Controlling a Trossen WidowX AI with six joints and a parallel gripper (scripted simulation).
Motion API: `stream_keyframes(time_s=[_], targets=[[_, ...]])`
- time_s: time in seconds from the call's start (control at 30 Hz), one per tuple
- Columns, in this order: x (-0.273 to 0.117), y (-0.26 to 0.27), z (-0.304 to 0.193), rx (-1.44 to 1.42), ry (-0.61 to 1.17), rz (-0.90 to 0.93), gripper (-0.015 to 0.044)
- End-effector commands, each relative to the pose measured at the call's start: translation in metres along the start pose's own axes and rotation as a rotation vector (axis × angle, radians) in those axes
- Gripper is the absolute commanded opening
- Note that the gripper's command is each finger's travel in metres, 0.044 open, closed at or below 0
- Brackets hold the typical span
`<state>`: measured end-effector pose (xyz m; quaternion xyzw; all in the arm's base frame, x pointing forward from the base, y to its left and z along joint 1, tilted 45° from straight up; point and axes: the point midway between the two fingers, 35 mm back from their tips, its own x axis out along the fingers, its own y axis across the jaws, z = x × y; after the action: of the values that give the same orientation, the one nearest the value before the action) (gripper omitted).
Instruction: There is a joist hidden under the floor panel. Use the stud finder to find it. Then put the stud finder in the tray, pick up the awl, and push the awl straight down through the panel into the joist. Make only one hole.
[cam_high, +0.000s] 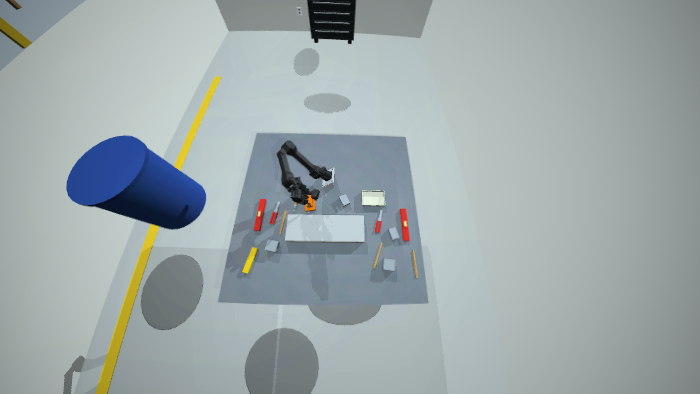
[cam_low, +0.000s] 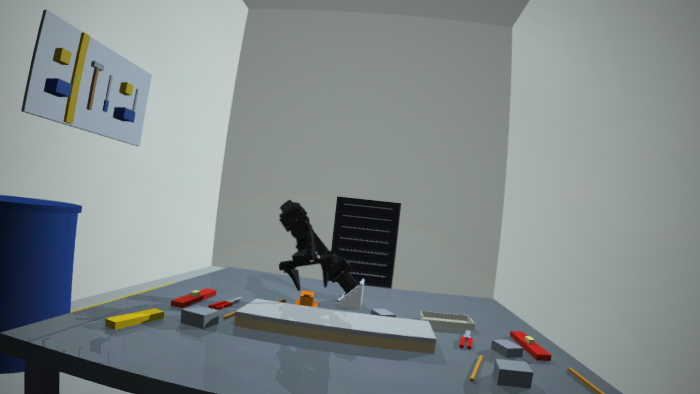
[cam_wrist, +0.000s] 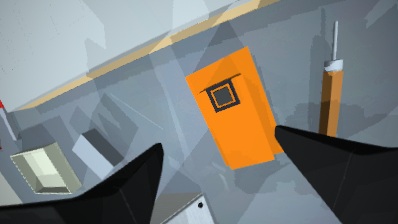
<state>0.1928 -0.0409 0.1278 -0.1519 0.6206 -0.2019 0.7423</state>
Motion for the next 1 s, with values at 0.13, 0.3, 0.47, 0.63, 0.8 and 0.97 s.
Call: stream_keyframes(time_s=[0.13, 0.3, 0.47, 0.63, 0.8, 0.97], targets=[[0.0, -0.002, 0.004, -0.352, -0.173, -0.223, 0.044], [0.0, -0.002, 0.004, -0.352, -0.173, -0.223, 0.044], [-0.001, -0.003, 0.004, -0.352, -0.173, -0.223, 0.044], [0.003, -0.004, 0.004, -0.352, -0.172, -0.221, 0.044], [0.011, -0.006, 0.004, -0.352, -0.171, -0.219, 0.044], [0.019, -0.008, 0.003, -0.351, -0.171, -0.218, 0.044]])
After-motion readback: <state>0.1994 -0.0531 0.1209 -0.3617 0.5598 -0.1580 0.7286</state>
